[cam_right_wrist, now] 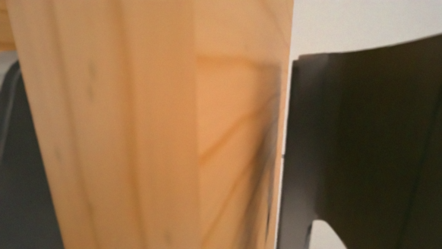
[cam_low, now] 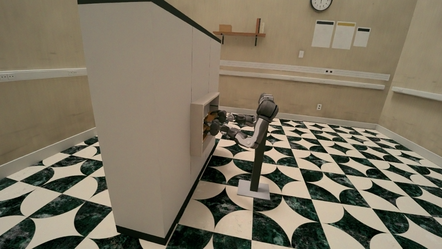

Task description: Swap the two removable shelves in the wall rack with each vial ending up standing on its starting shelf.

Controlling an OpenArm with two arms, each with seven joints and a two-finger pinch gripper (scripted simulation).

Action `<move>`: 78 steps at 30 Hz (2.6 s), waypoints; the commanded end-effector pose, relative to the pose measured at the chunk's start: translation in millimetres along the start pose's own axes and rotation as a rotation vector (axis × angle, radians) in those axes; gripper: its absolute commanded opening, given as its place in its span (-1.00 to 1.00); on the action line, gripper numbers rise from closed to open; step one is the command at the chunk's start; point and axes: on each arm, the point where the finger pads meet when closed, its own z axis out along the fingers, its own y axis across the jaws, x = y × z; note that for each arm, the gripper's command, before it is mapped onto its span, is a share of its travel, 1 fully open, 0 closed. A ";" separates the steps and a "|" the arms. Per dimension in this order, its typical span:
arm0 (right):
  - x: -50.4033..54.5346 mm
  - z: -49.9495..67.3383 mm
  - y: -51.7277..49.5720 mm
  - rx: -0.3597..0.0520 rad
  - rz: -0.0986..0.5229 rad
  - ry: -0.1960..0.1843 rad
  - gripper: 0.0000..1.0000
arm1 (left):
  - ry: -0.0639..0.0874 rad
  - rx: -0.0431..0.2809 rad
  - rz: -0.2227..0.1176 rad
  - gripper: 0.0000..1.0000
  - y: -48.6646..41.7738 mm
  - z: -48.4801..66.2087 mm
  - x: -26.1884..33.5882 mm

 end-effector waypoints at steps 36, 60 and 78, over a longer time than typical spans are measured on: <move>0.7 -12.5 1.5 -0.008 -0.001 0.003 -0.35 | -0.001 0.008 0.000 -0.35 -1.2 -12.5 -0.5; 0.7 -37.8 1.3 -0.008 -0.001 0.003 -0.35 | -0.001 0.008 0.000 -0.35 -1.0 -37.9 -0.4; 0.6 -58.1 1.2 -0.008 -0.001 0.003 -0.35 | -0.001 0.008 0.000 -0.35 -0.8 -58.1 -0.4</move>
